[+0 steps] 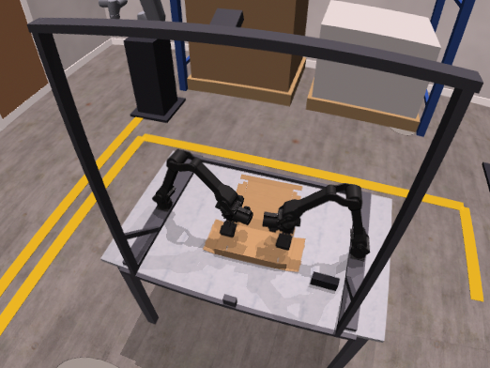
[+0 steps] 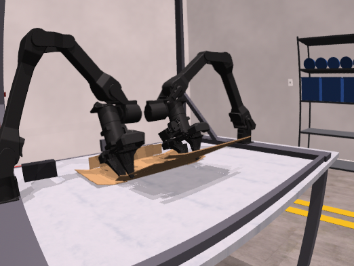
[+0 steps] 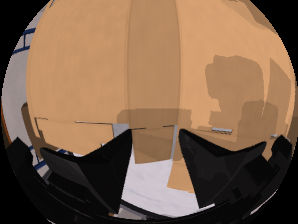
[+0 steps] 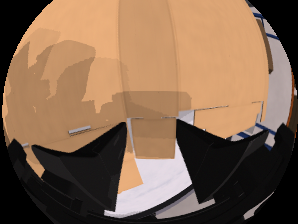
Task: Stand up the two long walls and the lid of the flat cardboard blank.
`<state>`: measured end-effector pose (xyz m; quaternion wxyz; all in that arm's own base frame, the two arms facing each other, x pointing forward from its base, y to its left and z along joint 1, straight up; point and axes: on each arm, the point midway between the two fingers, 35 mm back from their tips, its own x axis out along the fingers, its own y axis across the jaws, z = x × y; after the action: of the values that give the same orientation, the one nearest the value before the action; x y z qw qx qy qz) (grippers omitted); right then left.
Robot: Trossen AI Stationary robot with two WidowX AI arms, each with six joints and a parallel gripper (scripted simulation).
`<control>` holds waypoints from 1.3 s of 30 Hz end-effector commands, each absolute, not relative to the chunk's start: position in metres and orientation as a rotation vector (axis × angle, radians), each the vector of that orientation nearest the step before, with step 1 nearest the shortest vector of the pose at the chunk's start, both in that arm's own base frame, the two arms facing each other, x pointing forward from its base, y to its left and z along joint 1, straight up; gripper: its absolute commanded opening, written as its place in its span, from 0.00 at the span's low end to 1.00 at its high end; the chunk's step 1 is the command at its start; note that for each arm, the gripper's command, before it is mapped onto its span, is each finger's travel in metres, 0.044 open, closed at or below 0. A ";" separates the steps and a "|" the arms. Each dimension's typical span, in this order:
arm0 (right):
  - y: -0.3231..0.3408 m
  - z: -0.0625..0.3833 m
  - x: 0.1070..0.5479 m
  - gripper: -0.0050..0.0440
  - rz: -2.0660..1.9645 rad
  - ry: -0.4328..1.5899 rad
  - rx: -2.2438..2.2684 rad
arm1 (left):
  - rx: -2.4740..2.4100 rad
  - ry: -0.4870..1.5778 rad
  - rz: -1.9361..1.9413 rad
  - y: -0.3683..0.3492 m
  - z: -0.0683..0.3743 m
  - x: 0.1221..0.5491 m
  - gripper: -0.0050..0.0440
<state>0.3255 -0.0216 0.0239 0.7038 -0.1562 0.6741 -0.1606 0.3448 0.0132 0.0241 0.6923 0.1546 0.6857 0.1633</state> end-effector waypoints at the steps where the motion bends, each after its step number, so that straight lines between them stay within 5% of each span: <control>1: -0.007 0.017 0.328 0.53 -0.327 1.507 -0.326 | 0.329 1.533 0.337 -0.002 0.017 0.348 0.54; 9: -0.001 0.015 0.329 0.53 -0.408 1.488 -0.405 | 0.404 1.524 0.413 -0.008 0.015 0.347 0.54; 14: -0.005 0.018 0.329 0.64 -0.409 1.488 -0.405 | 0.405 1.524 0.414 -0.005 0.018 0.347 0.64; 39: -0.006 0.027 0.329 0.64 -0.410 1.488 -0.406 | 0.405 1.523 0.415 -0.006 0.027 0.347 0.64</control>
<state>0.3262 -0.0116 0.0271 0.6928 -0.1939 0.6673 -0.1928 0.3447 0.0007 0.0273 0.6821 0.1886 0.6796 0.1932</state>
